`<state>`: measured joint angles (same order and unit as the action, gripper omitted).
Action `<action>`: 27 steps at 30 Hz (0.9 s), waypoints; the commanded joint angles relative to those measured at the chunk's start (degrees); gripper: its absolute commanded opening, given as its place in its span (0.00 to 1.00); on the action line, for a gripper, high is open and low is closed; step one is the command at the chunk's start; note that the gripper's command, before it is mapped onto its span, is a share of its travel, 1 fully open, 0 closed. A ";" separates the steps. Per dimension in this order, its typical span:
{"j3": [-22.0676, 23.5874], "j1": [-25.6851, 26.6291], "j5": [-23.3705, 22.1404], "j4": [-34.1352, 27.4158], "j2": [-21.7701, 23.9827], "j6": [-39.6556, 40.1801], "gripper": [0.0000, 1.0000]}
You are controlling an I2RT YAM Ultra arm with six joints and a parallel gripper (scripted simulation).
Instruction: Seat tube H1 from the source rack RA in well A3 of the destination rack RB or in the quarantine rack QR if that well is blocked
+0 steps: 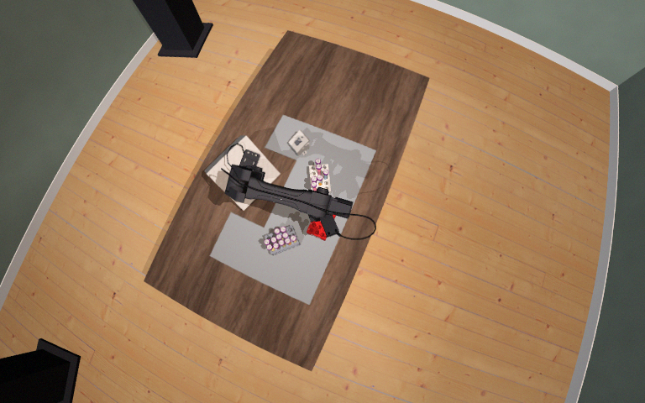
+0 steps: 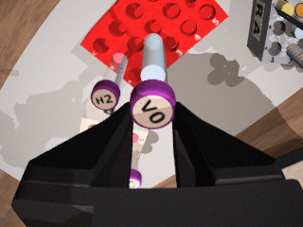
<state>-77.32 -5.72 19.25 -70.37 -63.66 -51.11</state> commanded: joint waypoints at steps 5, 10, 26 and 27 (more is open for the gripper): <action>-2.13 0.67 -0.03 0.78 0.85 0.80 0.00; -0.20 0.46 -0.08 1.31 1.51 0.85 0.00; 1.96 0.83 -0.38 2.50 1.76 1.20 0.00; 1.14 0.87 -0.43 2.59 1.81 1.23 0.00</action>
<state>-75.92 -5.10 18.94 -68.77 -63.68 -50.61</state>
